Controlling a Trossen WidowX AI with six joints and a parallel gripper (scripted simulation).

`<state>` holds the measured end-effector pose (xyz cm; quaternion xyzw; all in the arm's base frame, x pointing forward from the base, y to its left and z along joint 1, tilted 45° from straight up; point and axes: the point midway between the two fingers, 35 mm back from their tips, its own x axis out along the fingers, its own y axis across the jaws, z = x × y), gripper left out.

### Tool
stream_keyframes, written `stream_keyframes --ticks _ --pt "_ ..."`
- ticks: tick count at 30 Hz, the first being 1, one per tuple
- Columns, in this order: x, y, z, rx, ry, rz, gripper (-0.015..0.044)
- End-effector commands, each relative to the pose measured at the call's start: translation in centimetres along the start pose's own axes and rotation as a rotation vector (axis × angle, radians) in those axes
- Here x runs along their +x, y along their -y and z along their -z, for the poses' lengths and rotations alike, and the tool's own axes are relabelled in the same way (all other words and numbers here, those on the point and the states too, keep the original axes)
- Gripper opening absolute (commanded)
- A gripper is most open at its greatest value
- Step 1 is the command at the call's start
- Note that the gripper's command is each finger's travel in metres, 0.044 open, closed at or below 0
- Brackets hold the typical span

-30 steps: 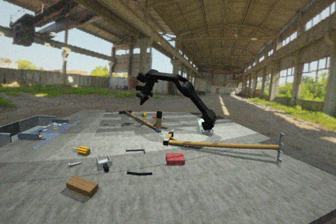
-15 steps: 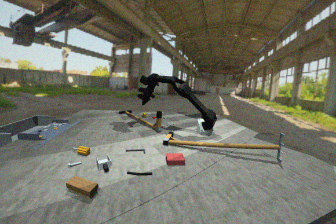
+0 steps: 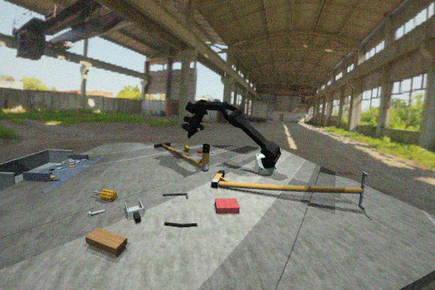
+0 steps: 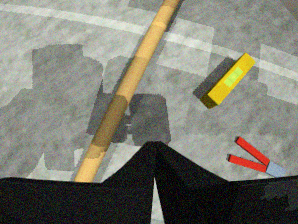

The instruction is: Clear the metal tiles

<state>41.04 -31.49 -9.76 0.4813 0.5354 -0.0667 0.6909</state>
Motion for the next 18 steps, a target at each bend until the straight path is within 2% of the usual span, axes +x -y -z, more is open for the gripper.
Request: stream_keyframes --ticks 1,18 --pt "0.6 0.0 0.0 0.002 -0.003 0.005 0.0" --pt "4.1 0.1 1.0 -0.015 -0.006 0.002 0.0"
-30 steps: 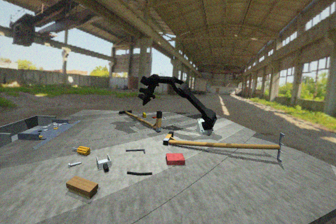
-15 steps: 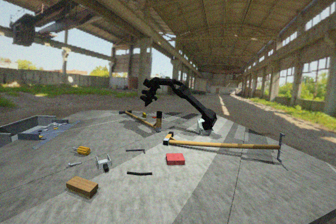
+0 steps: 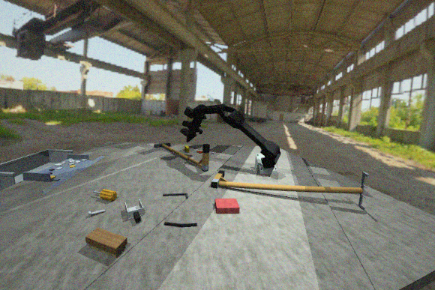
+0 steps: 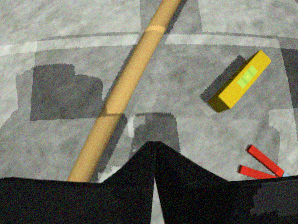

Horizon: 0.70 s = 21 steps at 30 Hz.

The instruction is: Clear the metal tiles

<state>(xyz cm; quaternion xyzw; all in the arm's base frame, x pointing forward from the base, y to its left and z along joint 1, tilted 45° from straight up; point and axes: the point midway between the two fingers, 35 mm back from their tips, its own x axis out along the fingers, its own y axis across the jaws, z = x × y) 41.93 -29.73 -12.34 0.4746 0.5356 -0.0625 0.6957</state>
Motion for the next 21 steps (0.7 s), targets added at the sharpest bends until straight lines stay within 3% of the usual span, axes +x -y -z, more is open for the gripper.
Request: stream_keyframes --ticks 1,21 --pt "1.1 0.0 0.5 0.003 -0.008 0.001 0.0" --pt "5.0 0.0 2.2 -0.017 -0.011 -0.003 0.0"
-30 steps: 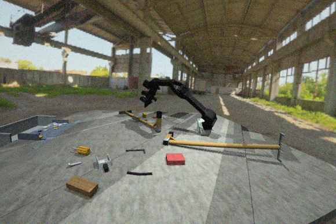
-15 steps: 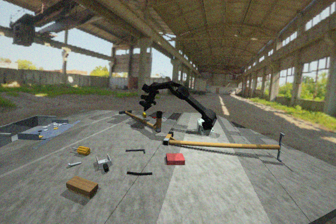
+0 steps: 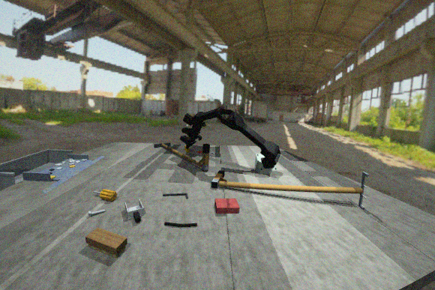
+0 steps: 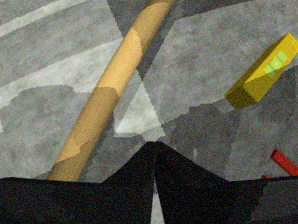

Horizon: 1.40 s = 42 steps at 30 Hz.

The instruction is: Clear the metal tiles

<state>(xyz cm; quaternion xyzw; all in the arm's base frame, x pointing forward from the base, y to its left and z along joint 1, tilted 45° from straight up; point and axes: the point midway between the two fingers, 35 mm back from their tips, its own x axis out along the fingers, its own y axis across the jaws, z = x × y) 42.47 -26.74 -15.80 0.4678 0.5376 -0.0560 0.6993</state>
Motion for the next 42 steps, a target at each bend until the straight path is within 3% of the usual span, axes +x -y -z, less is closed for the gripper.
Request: stream_keyframes --ticks 1,17,42 --pt "1.0 -0.1 0.6 0.002 -0.007 -0.003 0.0" --pt "3.8 -0.1 2.4 -0.013 -0.011 -0.007 0.0" --pt "4.2 -2.0 1.2 -0.014 -0.009 -0.007 0.0"
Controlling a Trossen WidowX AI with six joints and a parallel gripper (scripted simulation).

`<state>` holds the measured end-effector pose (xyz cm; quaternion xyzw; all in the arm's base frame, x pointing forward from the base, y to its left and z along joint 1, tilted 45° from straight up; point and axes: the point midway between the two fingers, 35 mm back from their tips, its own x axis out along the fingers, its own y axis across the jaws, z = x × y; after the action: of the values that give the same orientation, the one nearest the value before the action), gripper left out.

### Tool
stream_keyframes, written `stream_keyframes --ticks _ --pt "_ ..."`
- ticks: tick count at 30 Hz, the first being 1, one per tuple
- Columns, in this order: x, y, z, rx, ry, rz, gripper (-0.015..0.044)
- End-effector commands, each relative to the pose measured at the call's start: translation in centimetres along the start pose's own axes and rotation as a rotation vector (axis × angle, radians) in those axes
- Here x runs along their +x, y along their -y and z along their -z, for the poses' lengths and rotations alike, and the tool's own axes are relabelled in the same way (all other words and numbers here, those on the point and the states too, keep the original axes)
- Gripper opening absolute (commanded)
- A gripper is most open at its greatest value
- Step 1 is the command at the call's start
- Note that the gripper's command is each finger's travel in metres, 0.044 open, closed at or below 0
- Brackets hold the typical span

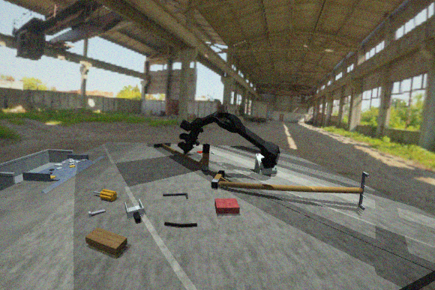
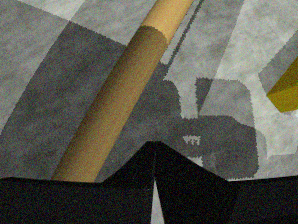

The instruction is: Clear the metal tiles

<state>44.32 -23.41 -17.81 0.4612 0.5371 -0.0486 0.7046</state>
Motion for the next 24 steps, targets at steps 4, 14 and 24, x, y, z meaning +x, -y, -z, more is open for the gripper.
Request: stream_keyframes --ticks 4,14,24 --pt "0.5 -0.6 -0.1 0.007 -0.009 -0.003 0.0" --pt "0.7 -1.5 -0.6 0.007 -0.008 -0.004 0.0" --pt "0.9 -2.3 -1.0 0.006 -0.007 -0.004 0.0"
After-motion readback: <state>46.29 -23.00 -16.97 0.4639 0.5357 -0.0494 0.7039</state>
